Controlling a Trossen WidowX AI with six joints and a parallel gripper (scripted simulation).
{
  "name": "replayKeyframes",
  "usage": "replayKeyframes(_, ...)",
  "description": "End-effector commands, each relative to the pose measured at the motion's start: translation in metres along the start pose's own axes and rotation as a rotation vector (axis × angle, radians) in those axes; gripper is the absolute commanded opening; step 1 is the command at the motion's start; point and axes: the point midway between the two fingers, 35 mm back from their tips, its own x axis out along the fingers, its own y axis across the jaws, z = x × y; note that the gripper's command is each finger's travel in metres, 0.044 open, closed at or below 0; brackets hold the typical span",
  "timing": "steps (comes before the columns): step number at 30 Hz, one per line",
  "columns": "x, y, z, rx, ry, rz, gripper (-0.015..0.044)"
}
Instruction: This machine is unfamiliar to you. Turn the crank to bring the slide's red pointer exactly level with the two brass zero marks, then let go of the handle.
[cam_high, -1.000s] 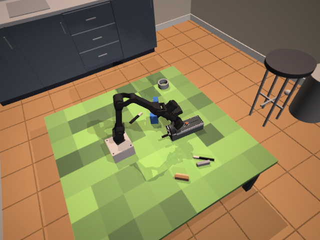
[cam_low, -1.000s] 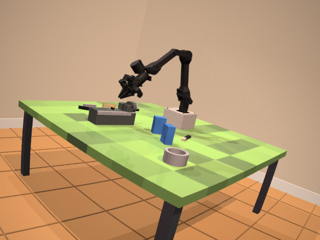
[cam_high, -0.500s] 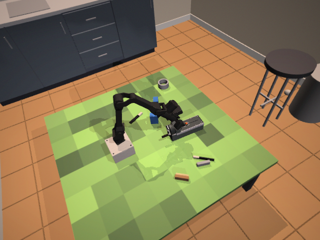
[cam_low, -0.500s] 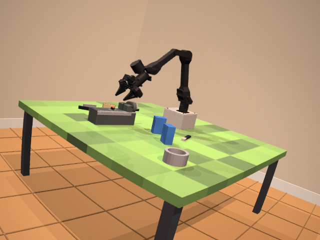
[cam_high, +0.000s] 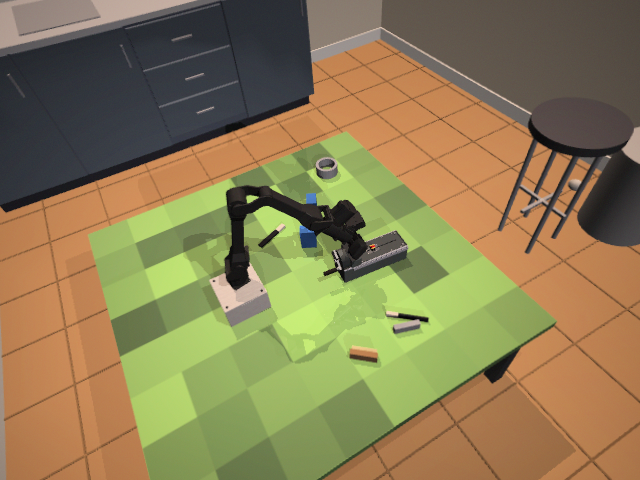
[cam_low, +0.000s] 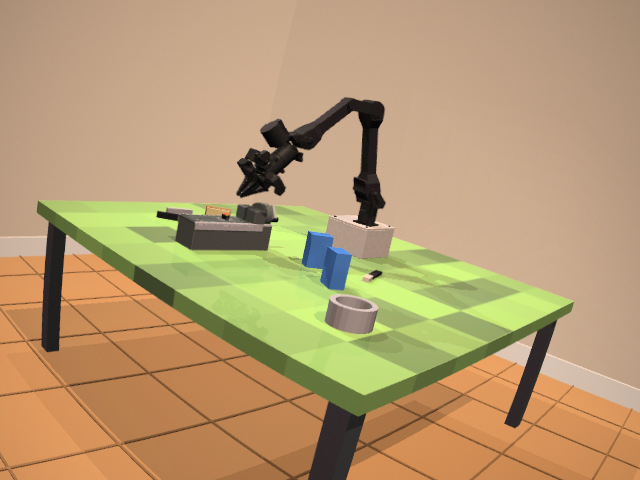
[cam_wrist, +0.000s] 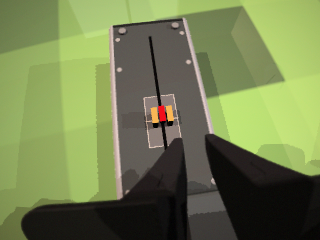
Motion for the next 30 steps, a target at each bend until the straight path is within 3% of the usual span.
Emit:
replayKeyframes(1, 0.0, 0.0, 0.0, 0.0, 0.0, 0.0, 0.0)
replayKeyframes(18, 0.0, 0.0001, 0.0, 0.0, 0.0, 0.001, 0.0)
replayKeyframes(30, 0.0, 0.0001, 0.0, 0.0, 0.0, 0.001, 0.0315)
